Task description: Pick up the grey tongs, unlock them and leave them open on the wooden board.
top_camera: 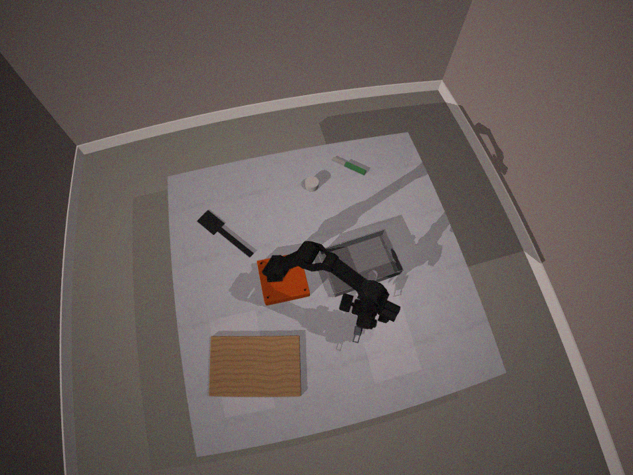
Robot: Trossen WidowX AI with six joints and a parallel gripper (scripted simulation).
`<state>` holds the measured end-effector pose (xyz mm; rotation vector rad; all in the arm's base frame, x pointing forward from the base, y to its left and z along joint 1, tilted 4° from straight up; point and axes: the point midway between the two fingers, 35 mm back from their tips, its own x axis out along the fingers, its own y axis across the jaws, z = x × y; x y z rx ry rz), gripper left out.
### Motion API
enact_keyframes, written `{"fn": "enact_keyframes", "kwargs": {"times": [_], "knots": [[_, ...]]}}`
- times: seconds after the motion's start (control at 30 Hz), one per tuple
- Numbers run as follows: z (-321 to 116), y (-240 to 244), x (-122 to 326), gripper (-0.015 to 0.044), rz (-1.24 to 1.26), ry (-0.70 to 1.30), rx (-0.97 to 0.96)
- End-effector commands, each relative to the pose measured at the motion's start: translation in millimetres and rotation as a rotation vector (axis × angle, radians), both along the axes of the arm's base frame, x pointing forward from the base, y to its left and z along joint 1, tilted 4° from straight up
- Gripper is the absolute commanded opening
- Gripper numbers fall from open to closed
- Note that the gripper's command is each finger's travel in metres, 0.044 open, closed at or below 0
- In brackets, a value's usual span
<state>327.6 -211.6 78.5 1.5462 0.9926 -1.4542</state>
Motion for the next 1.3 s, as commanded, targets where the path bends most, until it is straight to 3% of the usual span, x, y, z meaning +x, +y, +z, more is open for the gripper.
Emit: {"fn": "enact_keyframes", "kwargs": {"times": [0.0, 1.13, 1.27], "knots": [[0, -11, -5, -0.0150, -0.168, -0.003, 0.009], [-12, -92, -72, -0.0150, -1.590, 0.044, 0.073], [-13, -95, -75, -0.0150, -1.651, 0.046, 0.076]]}}
